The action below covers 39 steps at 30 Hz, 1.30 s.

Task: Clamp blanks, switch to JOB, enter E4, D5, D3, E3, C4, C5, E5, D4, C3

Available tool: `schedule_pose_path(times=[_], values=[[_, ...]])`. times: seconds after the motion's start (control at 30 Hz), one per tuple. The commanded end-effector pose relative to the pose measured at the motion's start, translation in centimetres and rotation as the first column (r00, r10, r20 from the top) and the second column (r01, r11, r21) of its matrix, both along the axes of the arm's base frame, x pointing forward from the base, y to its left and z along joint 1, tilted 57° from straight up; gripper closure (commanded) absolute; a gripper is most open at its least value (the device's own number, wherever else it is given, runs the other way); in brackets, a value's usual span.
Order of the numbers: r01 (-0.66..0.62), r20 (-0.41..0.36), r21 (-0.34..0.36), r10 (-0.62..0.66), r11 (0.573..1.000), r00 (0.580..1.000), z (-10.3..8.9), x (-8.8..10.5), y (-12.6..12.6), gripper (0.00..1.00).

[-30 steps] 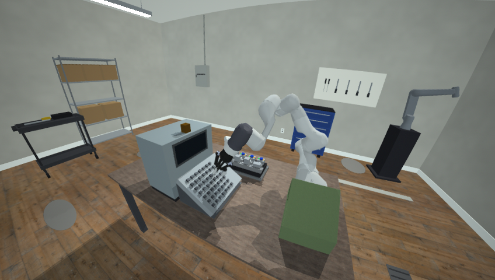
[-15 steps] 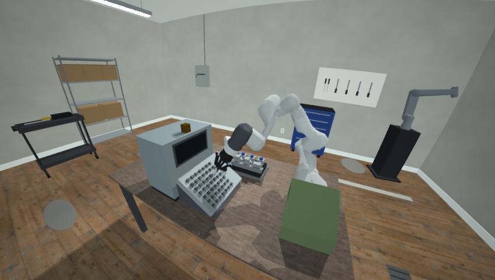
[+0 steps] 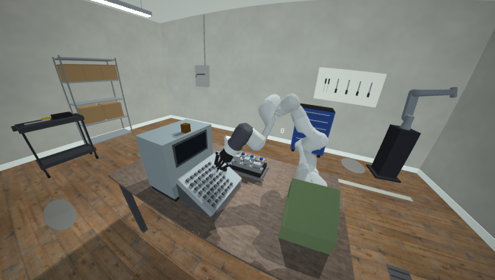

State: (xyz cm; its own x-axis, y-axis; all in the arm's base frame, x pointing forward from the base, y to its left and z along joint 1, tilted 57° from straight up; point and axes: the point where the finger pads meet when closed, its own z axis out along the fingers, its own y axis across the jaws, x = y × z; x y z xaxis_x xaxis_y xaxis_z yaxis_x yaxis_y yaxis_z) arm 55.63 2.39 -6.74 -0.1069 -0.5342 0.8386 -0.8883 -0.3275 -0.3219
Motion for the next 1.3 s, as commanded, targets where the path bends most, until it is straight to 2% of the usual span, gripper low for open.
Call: schedule_pose_path(times=[0.0,0.53,0.93,1.03,1.27], values=[[0.001,0.004,0.003,-0.001,1.000,1.000,0.3,-0.2,0.5,1.00],[0.001,0.004,0.003,-0.001,1.000,1.000,1.3,-1.3,2.3,1.00],[0.001,0.004,0.003,-0.001,1.000,1.000,1.4,-1.5,2.5,1.00],[0.001,0.004,0.003,-0.001,1.000,1.000,1.0,-2.6,2.1,1.00],[0.001,0.004,0.003,-0.001,1.000,1.000,-0.6,-7.0,0.5,1.00]])
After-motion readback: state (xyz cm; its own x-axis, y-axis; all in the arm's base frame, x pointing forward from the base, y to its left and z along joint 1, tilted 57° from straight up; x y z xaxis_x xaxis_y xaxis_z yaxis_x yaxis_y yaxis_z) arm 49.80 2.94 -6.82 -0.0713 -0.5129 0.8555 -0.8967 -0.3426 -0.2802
